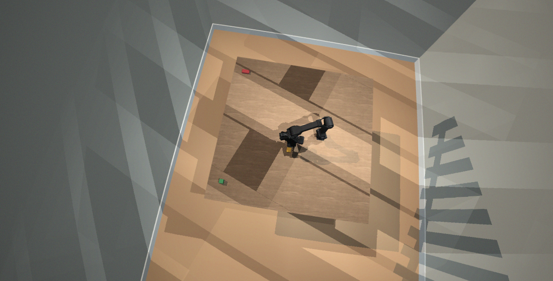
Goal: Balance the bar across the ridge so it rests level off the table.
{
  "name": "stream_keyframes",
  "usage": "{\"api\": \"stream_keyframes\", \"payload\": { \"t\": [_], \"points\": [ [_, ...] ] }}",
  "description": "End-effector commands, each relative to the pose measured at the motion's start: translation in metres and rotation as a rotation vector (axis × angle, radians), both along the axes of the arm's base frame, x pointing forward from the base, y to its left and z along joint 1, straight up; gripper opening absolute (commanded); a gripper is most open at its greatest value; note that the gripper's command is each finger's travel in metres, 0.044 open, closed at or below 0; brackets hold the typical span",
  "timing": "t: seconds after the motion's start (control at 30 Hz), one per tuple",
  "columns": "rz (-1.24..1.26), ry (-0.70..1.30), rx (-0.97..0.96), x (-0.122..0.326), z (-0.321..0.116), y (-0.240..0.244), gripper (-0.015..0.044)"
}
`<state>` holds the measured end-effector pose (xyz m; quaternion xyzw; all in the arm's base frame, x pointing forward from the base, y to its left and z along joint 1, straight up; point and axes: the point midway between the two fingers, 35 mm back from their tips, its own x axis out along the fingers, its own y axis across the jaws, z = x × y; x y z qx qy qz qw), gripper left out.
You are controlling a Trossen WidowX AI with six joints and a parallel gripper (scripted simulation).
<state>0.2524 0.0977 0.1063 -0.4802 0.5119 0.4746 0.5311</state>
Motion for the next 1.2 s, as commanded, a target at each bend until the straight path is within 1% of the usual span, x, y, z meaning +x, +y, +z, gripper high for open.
{"api": "stream_keyframes", "payload": {
  "t": [0.0,1.17],
  "points": [
    [0.004,-0.001,-0.002,0.0003,-0.0006,-0.0003,0.0],
    [0.004,-0.001,-0.002,0.0,-0.0036,-0.0005,0.0]
  ]
}}
